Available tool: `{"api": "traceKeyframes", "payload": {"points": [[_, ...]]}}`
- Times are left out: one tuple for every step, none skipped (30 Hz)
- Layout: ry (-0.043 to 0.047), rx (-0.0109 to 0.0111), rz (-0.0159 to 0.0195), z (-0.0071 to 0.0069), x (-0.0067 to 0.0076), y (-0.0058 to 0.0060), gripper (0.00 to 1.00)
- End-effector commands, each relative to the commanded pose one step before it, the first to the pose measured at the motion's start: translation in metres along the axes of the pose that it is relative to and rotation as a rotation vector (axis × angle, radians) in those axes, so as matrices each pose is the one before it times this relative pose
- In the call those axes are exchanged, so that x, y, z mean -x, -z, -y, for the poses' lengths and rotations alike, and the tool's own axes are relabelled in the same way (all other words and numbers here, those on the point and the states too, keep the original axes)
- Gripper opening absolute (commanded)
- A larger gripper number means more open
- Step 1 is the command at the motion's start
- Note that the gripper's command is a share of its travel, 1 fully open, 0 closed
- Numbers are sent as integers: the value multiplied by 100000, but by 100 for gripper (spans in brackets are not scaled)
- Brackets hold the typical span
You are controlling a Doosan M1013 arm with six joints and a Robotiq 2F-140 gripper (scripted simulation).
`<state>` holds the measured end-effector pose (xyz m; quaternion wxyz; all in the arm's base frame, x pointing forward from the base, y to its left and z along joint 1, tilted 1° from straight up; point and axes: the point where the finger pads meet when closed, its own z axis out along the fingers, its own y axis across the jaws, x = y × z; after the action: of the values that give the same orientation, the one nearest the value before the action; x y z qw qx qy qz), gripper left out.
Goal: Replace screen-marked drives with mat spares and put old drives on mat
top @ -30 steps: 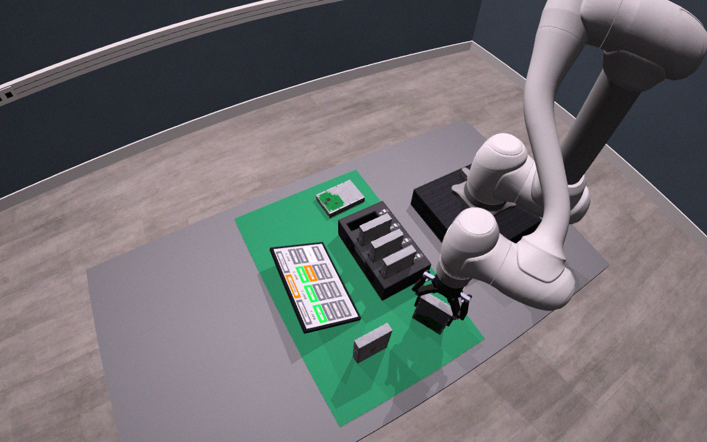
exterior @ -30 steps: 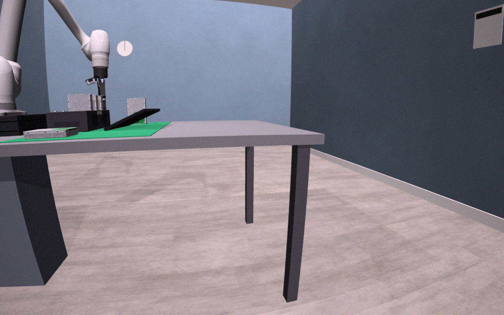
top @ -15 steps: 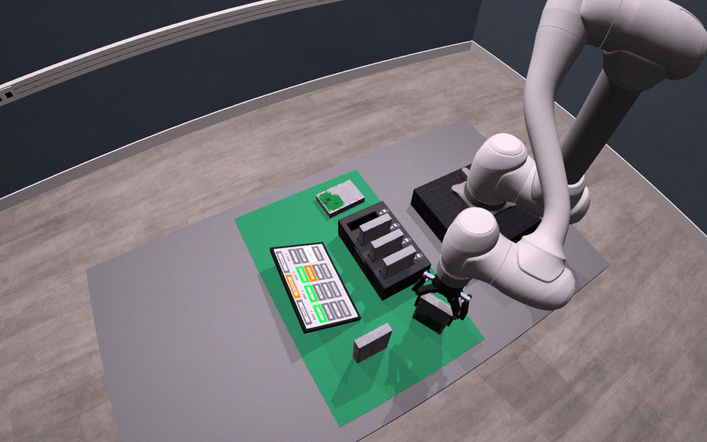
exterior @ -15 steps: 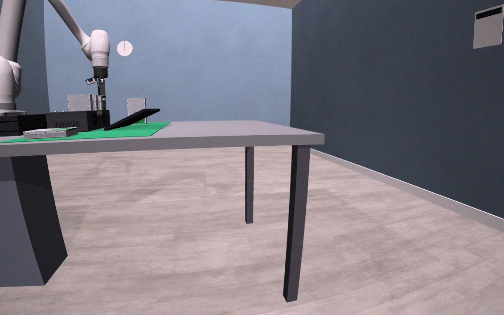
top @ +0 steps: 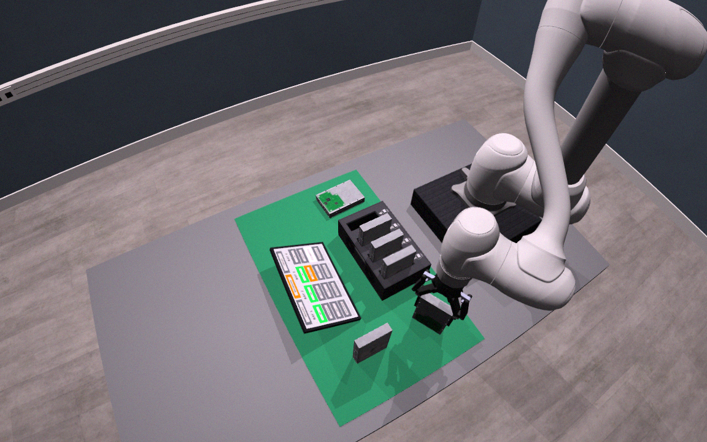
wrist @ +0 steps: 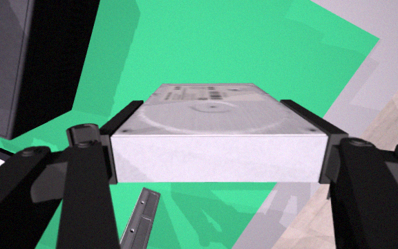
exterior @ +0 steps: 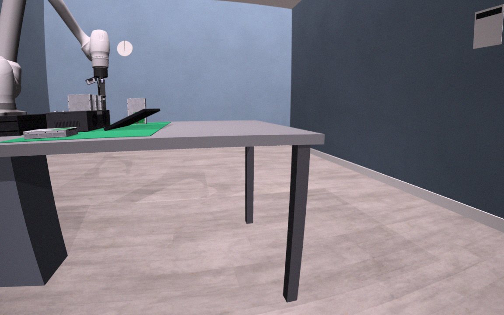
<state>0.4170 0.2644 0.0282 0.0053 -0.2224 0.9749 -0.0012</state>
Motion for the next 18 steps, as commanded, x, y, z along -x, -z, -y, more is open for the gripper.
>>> {"api": "traceKeyframes", "payload": {"points": [[-11, 46, 133, -15, 60, 125, 10], [0, 0, 0, 0, 0, 36, 10], [0, 0, 0, 0, 0, 44, 10], [0, 0, 0, 0, 0, 52, 10], [0, 0, 0, 0, 0, 61, 10], [0, 0, 0, 0, 0, 70, 10], [0, 0, 0, 0, 0, 80, 10], [0, 0, 0, 0, 0, 90, 10], [0, 0, 0, 0, 0, 0, 10], [0, 0, 0, 0, 0, 0, 10], [0, 0, 0, 0, 0, 101, 10], [0, 0, 0, 0, 0, 112, 10], [0, 0, 0, 0, 0, 122, 10], [0, 0, 0, 0, 0, 133, 10], [0, 0, 0, 0, 0, 145, 10], [0, 0, 0, 0, 0, 156, 10], [0, 0, 0, 0, -1, 167, 10], [0, 0, 0, 0, 1, 180, 10]]}}
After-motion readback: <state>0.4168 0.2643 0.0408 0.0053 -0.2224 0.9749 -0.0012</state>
